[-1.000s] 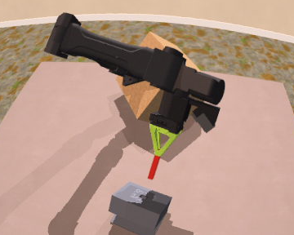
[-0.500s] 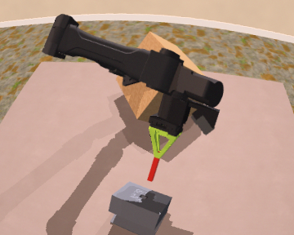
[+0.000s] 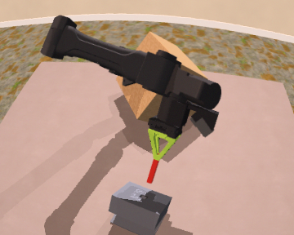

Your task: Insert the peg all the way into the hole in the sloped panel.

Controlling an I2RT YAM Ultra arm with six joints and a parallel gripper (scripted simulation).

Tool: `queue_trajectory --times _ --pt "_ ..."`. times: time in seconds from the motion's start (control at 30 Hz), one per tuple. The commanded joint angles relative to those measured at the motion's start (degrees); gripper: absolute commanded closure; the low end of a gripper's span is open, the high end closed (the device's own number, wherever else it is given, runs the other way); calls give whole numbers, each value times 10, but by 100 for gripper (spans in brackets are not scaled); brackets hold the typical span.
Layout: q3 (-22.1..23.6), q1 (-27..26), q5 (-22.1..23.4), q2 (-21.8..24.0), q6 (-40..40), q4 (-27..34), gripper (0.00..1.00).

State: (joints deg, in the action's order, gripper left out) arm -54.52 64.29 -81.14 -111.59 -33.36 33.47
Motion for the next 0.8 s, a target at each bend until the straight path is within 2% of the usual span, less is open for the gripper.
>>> queue_trajectory --times 0.0,0.77 --pt "11 5 -8 18 -24 -36 100" --pt "41 -8 -6 37 -123 -146 100"
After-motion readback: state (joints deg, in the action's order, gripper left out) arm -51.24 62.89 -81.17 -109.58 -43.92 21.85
